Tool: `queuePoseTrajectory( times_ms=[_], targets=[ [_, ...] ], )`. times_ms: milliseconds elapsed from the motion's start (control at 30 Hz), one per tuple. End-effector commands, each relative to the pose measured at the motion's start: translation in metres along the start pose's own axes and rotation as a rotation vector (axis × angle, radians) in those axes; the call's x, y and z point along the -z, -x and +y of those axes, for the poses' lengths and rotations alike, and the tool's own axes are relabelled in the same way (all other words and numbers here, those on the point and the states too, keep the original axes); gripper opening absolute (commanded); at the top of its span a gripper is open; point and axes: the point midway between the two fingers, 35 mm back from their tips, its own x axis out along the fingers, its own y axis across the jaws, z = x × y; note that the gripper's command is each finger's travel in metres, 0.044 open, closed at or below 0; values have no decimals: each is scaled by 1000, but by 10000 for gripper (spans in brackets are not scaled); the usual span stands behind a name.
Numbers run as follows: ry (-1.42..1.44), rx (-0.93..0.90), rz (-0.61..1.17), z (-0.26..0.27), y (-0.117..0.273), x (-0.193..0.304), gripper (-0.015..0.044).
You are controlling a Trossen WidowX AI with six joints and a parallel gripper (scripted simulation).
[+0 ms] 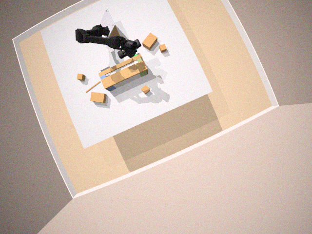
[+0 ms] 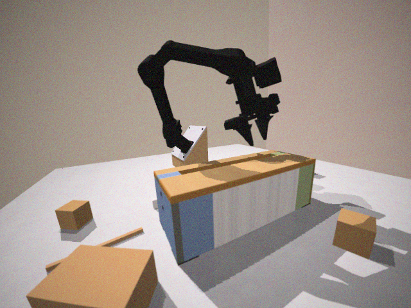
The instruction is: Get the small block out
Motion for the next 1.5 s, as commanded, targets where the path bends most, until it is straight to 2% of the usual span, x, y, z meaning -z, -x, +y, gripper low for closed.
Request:
queuePoseTrajectory(
  times_ms=[0, 500, 967, 1067, 1467],
  targets=[
    [879, 107, -21, 6, -5, 10, 285],
    [2019, 279, 64, 16, -2, 19, 285],
    [3021, 427, 333, 24, 2, 28, 285],
    [3100, 435, 366, 24, 3, 28, 285],
    [3100, 435, 366, 24, 3, 28, 285]
  ],
)
